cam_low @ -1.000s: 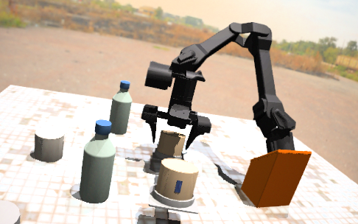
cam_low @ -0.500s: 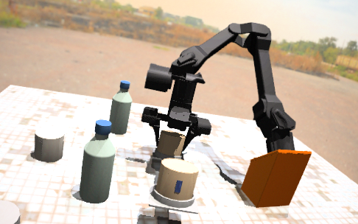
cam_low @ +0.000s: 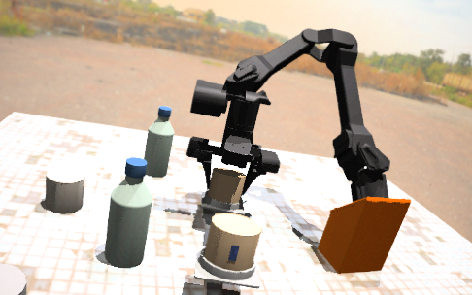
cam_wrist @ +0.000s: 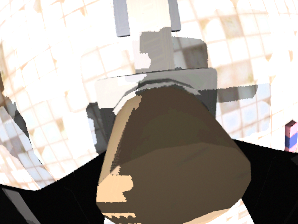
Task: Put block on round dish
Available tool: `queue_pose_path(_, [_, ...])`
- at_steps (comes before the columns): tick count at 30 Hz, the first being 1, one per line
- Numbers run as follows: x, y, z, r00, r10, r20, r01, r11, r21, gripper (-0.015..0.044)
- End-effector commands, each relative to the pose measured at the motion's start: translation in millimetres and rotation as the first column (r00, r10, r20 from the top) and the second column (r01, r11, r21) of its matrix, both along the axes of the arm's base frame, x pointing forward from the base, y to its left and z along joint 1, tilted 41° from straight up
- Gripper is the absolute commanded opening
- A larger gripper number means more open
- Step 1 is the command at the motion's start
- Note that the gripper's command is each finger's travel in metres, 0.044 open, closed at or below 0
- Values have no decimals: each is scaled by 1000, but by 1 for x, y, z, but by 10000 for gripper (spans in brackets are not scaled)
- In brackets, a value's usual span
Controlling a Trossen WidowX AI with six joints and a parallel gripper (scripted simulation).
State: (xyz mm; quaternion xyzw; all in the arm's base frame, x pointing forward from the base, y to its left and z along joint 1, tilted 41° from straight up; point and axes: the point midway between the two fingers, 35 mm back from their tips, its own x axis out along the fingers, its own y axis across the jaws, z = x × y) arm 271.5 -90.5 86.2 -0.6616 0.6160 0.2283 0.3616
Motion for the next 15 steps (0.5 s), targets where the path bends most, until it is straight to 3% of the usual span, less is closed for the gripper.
queue_pose_path(1, [3, 6, 4, 1000, 5, 9, -5, 1000, 7, 0])
queue_pose_path(15, [3, 18, 16, 1000, 5, 8, -5, 1000, 12, 0])
